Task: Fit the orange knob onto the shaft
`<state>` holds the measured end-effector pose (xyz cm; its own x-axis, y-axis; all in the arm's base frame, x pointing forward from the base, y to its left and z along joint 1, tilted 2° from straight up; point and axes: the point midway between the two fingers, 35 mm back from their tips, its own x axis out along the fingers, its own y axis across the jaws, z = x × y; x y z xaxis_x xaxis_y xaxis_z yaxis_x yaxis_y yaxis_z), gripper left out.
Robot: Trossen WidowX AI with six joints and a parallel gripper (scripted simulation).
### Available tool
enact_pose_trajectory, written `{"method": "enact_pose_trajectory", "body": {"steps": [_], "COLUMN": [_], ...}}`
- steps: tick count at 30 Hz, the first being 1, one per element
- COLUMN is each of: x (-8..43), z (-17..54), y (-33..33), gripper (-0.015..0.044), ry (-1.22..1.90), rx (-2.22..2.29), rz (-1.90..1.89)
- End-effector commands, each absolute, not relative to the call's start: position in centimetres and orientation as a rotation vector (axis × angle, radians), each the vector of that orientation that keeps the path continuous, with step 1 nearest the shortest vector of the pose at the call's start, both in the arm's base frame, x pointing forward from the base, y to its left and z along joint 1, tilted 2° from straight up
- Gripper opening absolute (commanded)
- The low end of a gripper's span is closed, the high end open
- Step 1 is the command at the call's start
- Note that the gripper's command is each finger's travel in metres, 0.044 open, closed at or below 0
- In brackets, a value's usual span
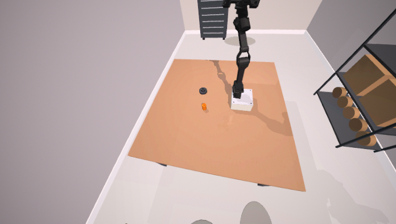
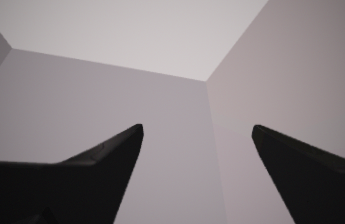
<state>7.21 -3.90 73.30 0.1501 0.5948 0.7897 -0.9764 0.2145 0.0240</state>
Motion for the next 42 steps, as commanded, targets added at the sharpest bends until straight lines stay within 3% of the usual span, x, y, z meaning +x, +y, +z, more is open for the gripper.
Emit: {"method": "enact_pose_trajectory", "body": {"steps": [1,11,24,33,42], "x": [7.2,13.0,22.0,32.2,42.3], "z": [73.3,74.4,71.8,66.2,56.7], "y": [-3.9,-11.7,-15.4,-17.2,-14.4], "gripper": [0.0426,0.044,0.044,0.044,0.044], "ry": [-0.747,-0.941,-0.963,-0.836,-0.537], "rx": [0.632,0.926,1.181,1.378,1.46], "rz": [1.243,1.1,0.89,0.591,0.271]}}
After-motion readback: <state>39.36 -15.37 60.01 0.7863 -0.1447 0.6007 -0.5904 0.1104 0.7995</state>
